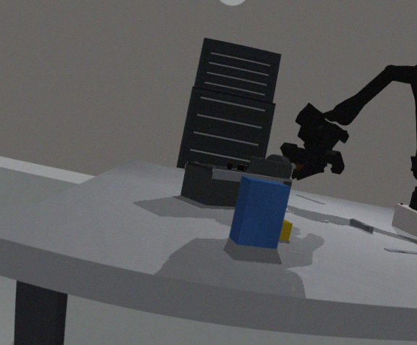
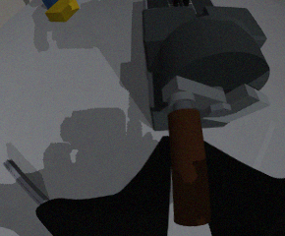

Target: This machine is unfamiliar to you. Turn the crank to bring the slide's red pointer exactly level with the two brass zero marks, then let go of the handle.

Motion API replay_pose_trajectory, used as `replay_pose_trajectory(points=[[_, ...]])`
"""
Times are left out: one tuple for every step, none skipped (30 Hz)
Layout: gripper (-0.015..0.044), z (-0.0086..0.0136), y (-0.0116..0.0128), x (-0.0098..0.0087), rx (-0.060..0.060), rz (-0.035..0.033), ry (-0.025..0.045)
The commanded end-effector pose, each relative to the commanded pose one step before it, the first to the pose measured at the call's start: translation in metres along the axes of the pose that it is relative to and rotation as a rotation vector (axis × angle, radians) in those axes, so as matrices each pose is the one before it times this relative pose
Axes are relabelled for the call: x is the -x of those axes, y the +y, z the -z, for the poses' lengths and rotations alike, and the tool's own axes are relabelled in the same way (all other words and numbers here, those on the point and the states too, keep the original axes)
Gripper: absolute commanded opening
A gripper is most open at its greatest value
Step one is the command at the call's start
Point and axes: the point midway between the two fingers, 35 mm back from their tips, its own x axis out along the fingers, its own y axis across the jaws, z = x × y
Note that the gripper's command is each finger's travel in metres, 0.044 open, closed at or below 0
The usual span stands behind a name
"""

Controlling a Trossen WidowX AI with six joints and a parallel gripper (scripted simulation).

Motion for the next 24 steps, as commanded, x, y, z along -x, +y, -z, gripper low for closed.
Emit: replay_pose_trajectory(points=[[0.0000,-0.00550,-0.00444,0.00630,0.0118,0.01530,-0.01646],[0.0000,-0.00005,-0.00008,0.00005,0.0000,0.00000,0.00000],[0.0000,-0.00005,-0.00008,0.00005,0.0000,0.00000,0.00000],[0.0000,-0.00005,-0.00008,0.00005,0.0000,0.00000,0.00000],[0.0000,-0.00005,-0.00008,0.00005,0.0000,0.00000,0.00000],[0.0000,-0.00005,-0.00008,0.00005,0.0000,0.00000,0.00000],[0.0000,-0.00005,-0.00008,0.00005,0.0000,0.00000,0.00000],[0.0000,-0.00004,-0.00008,0.00005,0.0000,0.00000,0.00000],[0.0000,-0.00004,-0.00008,0.00005,0.0000,0.00000,0.00000],[0.0000,0.00000,0.00000,0.00000,0.0000,0.00000,0.00000],[0.0000,-0.00009,-0.00015,0.00010,0.0000,0.00001,0.00000],[0.0000,0.00000,0.00000,0.00000,0.0000,0.00000,0.00000],[0.0000,-0.00008,-0.00015,0.00009,0.0000,0.00001,0.00000],[0.0000,0.00000,0.00000,0.00000,0.0000,0.00000,0.00000],[0.0000,-0.00008,-0.00015,0.00009,0.0000,0.00001,0.00000],[0.0000,0.00000,0.00000,0.00000,0.0000,0.00000,0.00000],[0.0000,-0.00008,-0.00015,0.00009,0.0000,0.00001,0.00000],[0.0000,0.00000,0.00000,0.00000,0.0000,0.00000,0.00000],[0.0000,-0.00008,-0.00015,0.00009,0.0000,0.00001,0.00000],[0.0000,0.00000,0.00000,0.00000,0.0000,0.00000,0.00000],[0.0000,-0.00008,-0.00015,0.00009,0.0000,0.00001,0.00000],[0.0000,0.00000,0.00000,0.00000,0.0000,0.00000,0.00000],[0.0000,-0.00008,-0.00015,0.00009,0.0000,0.00001,0.00000],[0.0000,0.00000,0.00000,0.00000,0.0000,0.00000,0.00000]])
